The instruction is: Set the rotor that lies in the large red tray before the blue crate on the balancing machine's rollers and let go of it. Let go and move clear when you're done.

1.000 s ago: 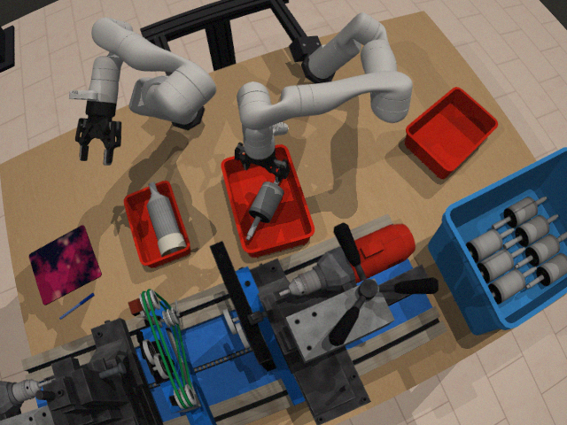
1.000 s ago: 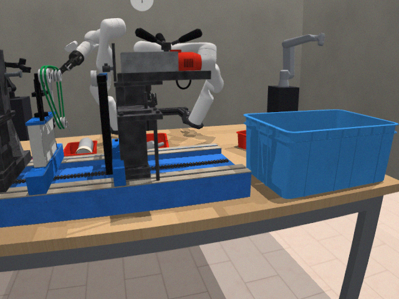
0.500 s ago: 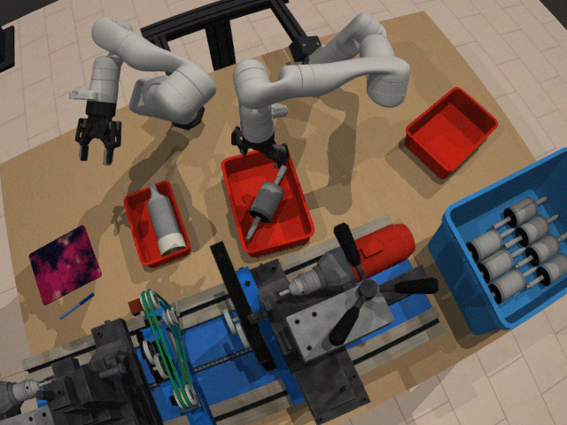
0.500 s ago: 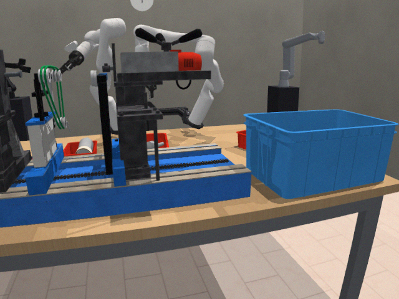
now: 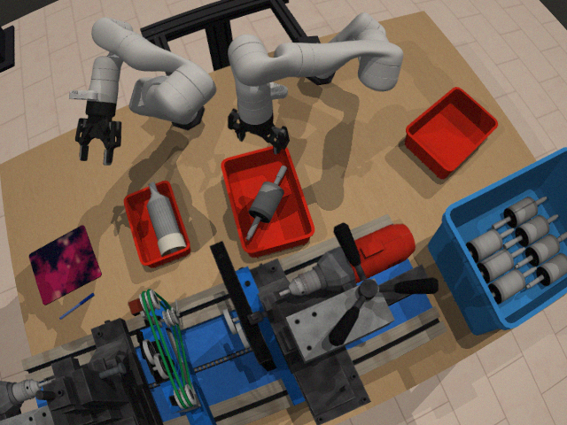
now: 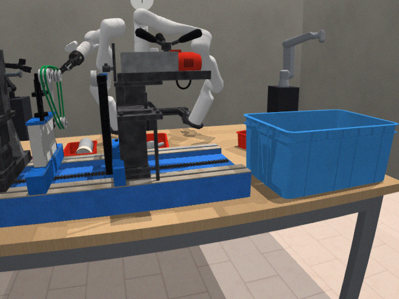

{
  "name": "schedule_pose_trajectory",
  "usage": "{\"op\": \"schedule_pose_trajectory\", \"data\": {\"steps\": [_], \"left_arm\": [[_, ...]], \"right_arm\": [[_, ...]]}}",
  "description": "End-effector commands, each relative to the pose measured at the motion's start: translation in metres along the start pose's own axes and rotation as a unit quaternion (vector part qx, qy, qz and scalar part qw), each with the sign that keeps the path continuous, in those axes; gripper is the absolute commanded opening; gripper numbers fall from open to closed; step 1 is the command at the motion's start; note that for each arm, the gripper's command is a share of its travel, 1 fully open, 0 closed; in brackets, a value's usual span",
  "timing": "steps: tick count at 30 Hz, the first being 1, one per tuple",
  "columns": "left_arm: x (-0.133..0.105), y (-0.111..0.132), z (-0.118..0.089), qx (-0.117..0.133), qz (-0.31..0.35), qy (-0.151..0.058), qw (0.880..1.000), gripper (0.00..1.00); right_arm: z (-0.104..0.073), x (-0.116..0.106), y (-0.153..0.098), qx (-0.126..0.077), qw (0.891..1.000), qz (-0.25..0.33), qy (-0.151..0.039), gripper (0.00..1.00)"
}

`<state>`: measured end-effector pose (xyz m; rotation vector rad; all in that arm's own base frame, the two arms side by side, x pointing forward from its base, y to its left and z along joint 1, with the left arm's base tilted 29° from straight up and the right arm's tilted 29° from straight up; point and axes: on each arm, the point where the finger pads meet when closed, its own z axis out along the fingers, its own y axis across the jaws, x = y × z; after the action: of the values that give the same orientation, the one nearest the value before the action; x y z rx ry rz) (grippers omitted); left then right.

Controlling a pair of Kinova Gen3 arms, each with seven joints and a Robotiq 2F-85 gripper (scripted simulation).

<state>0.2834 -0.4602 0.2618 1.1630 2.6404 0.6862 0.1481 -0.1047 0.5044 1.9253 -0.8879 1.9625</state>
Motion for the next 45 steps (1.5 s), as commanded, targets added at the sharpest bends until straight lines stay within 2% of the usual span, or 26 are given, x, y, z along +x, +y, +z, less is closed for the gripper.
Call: {"op": "schedule_pose_trajectory", "data": {"steps": [1,5,18,31,45], "left_arm": [[-0.001,0.0,-0.023,-0.001,0.0,0.0,1.0,1.0],[-0.001,0.0,-0.039,-0.001,0.0,0.0,1.0,1.0],[0.0,0.0,-0.065,-0.001,0.0,0.0,1.0,1.0],[0.003,0.002,-0.067,-0.001,0.0,0.0,1.0,1.0],[0.024,0.017,-0.067,-0.001,0.0,0.0,1.0,1.0]], "right_arm": [[0.0,0.0,0.0,0.0,1.0,0.0,0.0,1.0],[0.0,0.0,0.0,0.0,1.0,0.0,0.0,1.0],[0.0,0.0,0.0,0.0,1.0,0.0,0.0,1.0],[0.0,0.0,0.0,0.0,1.0,0.0,0.0,1.0],[0.0,0.0,0.0,0.0,1.0,0.0,0.0,1.0]]}}
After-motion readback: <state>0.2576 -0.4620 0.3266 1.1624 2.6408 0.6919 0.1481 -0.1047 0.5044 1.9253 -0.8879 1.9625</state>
